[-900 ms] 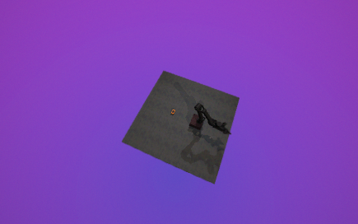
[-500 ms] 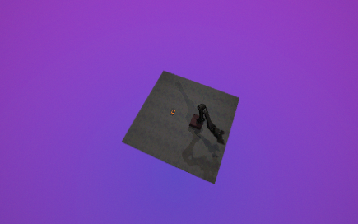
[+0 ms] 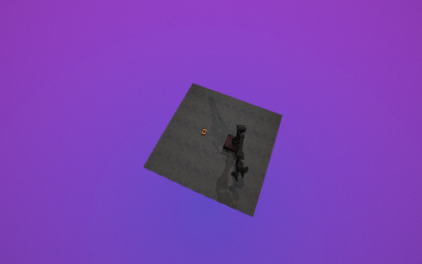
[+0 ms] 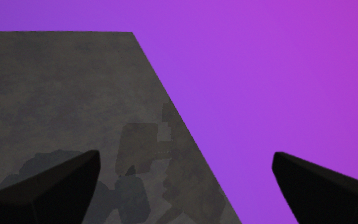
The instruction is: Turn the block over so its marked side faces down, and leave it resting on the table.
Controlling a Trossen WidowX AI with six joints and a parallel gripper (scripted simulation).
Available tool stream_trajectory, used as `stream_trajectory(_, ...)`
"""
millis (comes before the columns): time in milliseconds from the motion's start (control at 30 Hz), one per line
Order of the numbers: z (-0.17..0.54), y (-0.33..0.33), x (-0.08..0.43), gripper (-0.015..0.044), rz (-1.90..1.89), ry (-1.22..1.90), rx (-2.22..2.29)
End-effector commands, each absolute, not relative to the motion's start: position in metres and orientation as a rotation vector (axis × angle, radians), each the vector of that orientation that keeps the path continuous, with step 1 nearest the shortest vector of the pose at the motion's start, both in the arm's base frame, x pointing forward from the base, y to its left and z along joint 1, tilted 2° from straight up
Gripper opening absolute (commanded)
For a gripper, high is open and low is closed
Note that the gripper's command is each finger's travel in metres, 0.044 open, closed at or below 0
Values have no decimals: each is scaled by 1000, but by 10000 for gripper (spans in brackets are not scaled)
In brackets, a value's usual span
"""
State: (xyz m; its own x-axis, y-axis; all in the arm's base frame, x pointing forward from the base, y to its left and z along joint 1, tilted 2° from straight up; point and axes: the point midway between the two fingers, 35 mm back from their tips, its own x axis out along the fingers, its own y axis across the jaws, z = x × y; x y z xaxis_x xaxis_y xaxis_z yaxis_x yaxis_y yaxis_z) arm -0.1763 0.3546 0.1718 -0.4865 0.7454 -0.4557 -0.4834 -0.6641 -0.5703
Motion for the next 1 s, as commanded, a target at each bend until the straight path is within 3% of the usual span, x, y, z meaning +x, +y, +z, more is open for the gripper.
stream_trajectory(0, 162, 385, -116, 440, 2018, -248, -942)
stream_trajectory(433, 127, 398, 105, 440, 1471, 413, -886)
stream_trajectory(967, 84, 253, 317, 440, 792, 1041, -563)
